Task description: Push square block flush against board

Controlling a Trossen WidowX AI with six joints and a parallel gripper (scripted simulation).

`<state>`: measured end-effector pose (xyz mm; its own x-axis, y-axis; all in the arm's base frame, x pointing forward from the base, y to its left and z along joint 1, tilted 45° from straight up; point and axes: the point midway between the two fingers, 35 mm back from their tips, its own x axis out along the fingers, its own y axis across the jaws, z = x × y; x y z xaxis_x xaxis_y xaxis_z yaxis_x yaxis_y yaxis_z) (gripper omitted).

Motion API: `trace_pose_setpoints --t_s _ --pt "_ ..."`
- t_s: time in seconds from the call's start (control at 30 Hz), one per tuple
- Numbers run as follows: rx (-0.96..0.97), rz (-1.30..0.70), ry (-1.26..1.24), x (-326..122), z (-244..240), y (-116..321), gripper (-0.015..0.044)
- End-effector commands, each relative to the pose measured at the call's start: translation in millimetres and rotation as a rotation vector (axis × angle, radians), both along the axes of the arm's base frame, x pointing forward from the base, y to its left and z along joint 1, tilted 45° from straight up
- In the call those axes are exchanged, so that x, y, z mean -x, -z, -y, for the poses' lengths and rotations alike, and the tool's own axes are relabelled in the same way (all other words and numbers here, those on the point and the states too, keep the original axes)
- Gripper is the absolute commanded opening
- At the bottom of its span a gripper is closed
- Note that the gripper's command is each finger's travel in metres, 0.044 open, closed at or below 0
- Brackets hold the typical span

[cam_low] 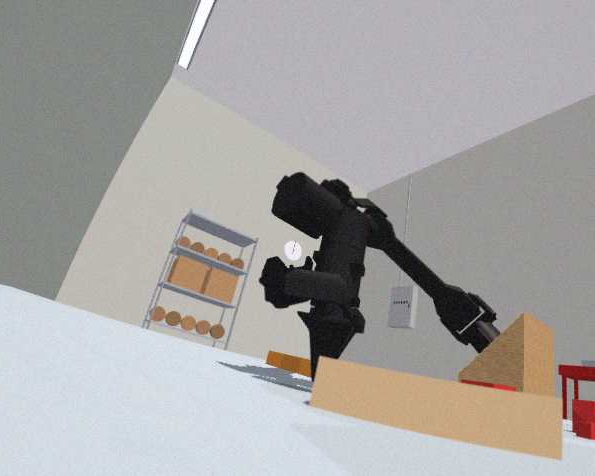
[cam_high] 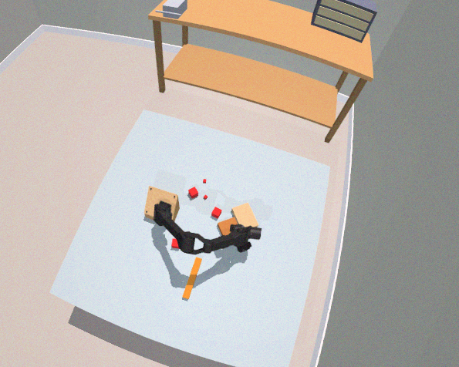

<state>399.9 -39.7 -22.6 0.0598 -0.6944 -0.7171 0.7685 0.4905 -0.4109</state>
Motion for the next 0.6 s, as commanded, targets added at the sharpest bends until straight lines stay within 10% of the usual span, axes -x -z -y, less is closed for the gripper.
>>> trace_pose_setpoints --t_s 0.0,0.57 --pt "0.005 -0.006 -0.005 3.1 -1.7 2.6 0.0" --pt "0.004 -0.006 -0.005 12.7 -9.8 11.4 0.0"
